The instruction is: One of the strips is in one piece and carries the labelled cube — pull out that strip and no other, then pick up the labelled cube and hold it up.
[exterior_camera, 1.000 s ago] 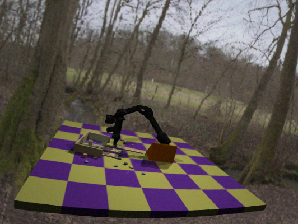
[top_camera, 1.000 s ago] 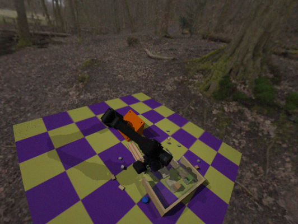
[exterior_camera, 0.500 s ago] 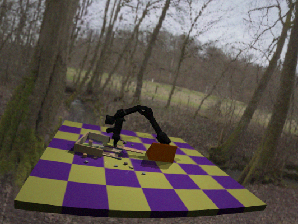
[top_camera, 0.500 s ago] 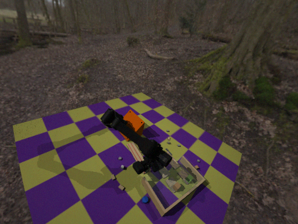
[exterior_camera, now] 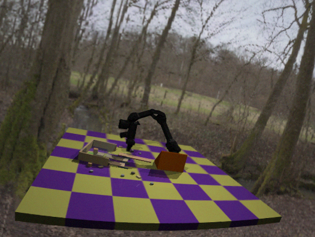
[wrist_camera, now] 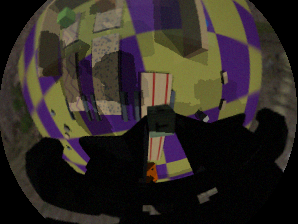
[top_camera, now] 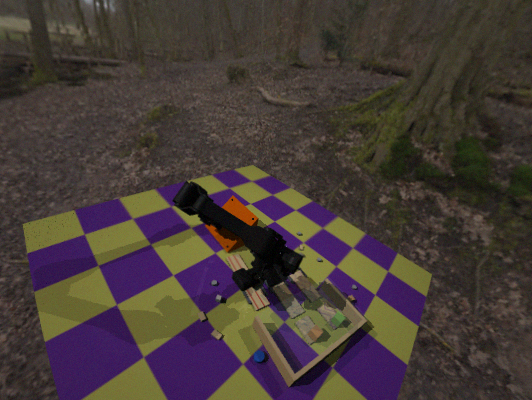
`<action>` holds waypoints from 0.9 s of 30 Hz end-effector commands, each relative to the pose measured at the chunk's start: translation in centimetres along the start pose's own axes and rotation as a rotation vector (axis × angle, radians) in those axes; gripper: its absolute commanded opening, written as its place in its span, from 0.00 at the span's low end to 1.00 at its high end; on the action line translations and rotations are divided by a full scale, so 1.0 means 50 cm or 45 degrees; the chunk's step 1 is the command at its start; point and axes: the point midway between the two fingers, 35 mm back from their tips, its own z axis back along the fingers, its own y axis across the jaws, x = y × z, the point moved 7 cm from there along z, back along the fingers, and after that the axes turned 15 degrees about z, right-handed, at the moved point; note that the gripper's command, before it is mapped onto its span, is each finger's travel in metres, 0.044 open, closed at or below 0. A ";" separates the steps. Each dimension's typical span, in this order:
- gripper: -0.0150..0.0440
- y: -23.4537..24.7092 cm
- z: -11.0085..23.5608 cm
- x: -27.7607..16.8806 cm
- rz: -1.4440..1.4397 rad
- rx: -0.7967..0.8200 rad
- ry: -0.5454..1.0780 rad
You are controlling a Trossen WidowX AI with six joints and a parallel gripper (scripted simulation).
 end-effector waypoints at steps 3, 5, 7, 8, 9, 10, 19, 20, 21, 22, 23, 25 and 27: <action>0.25 0.008 0.017 -0.025 -0.009 0.002 -0.004; 0.25 0.012 0.017 -0.034 -0.008 0.002 -0.004; 0.25 0.019 0.017 -0.047 -0.008 0.003 -0.003; 0.25 0.022 0.017 -0.054 -0.008 0.003 -0.003; 0.25 0.025 0.017 -0.060 -0.008 0.003 -0.003; 0.25 0.028 0.017 -0.067 -0.007 0.003 -0.003; 0.25 0.042 0.031 -0.097 -0.006 0.004 -0.002; 0.25 0.042 0.041 -0.096 -0.006 0.004 -0.002; 0.25 0.042 0.052 -0.096 -0.006 0.005 -0.002; 0.25 0.042 0.062 -0.096 -0.006 0.005 -0.002; 0.25 0.042 0.073 -0.097 -0.006 0.005 -0.002; 0.25 0.042 0.086 -0.097 -0.006 0.005 -0.001; 0.25 0.042 0.088 -0.098 -0.006 0.005 -0.001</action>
